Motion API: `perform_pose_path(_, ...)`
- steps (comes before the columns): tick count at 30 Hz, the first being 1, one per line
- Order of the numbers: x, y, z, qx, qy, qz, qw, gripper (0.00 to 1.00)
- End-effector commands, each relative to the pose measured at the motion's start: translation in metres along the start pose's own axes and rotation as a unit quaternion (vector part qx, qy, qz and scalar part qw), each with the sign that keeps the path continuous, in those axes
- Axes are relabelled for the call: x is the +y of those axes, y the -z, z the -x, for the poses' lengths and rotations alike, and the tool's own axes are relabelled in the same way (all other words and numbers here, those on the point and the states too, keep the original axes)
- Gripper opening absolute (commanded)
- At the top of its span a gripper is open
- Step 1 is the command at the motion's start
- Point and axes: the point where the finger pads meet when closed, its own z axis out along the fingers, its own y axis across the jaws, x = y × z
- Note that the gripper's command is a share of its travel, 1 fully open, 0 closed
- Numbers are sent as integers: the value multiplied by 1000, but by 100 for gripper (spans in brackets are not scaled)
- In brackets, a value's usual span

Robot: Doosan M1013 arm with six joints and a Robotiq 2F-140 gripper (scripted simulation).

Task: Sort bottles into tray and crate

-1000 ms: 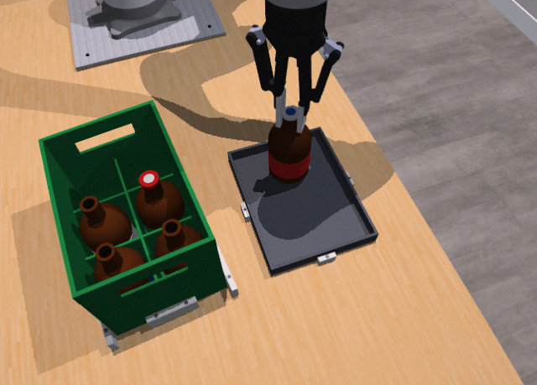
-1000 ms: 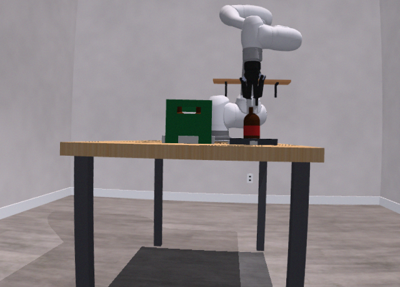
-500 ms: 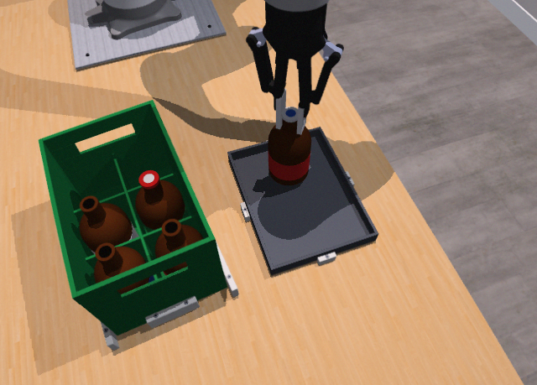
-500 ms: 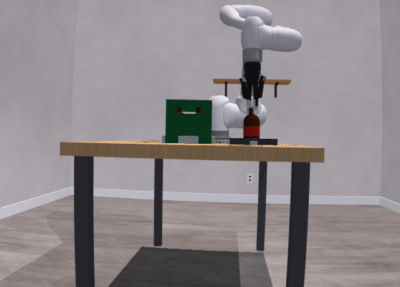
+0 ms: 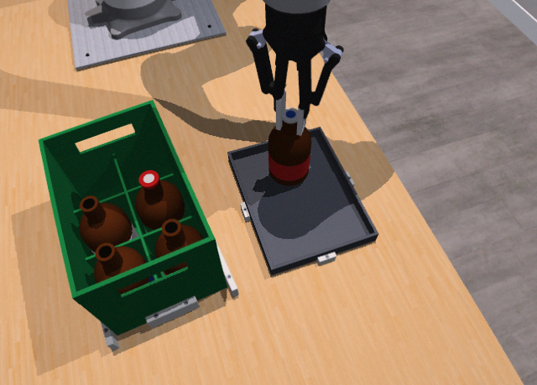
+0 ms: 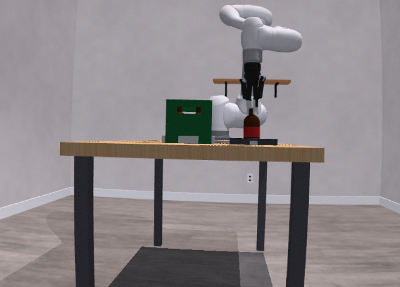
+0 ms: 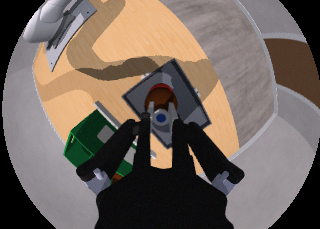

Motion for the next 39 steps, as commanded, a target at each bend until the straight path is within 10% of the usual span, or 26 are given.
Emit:
perform_pose_path(1, -2, -5, 1, -1, -1, -3, 1000, 0)
perform_pose_path(39, -2, -7, 2, -1, -1, -3, 1000, 0)
